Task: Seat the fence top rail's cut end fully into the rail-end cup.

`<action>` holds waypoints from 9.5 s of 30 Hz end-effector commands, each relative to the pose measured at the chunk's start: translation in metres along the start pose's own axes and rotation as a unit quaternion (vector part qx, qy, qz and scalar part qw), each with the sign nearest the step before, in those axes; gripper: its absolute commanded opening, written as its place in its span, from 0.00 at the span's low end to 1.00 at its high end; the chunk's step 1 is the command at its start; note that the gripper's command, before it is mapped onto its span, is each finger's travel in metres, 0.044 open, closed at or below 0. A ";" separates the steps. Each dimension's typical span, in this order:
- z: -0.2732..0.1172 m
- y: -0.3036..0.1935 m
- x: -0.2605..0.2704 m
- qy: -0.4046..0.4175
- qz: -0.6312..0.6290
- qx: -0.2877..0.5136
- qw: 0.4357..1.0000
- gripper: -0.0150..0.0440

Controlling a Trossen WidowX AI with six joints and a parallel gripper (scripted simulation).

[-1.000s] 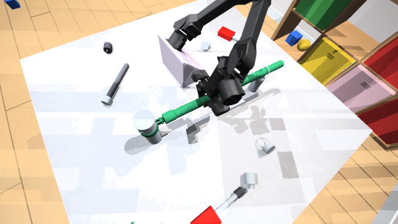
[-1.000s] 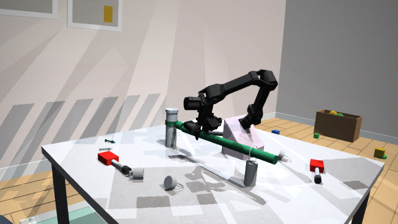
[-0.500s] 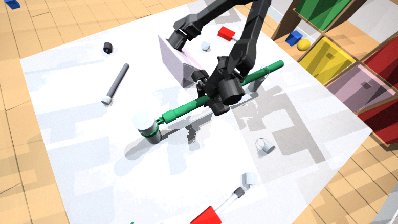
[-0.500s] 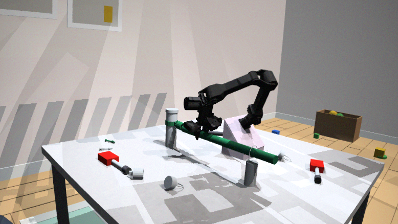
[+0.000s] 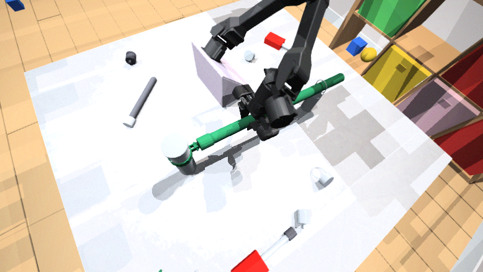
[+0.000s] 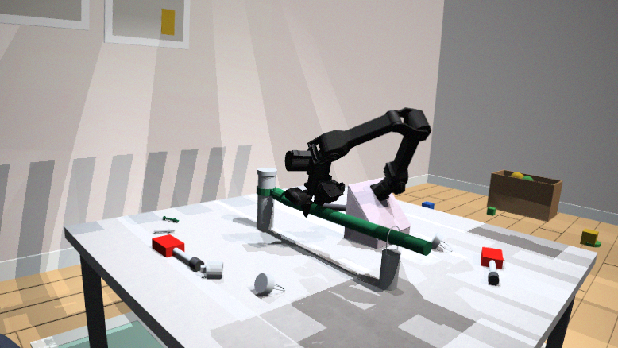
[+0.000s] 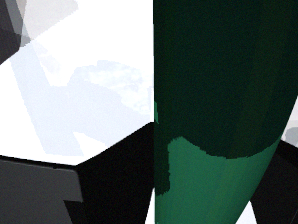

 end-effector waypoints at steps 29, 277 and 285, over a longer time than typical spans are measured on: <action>-0.006 -0.011 -0.005 0.000 0.000 0.000 1.000 0.25; -0.009 -0.012 -0.008 0.032 -0.006 -0.008 0.999 0.25; -0.005 -0.006 -0.006 0.038 -0.007 -0.013 0.999 0.25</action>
Point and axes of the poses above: the point midway between the two fingers, 35 mm back from their tips, its own z axis out along the fingers, its own x axis across the jaws, y = z × x, the point moved 4 cm from there along -z, back along the fingers, and after that the axes turned 12 degrees about z, right-handed, at the moved point
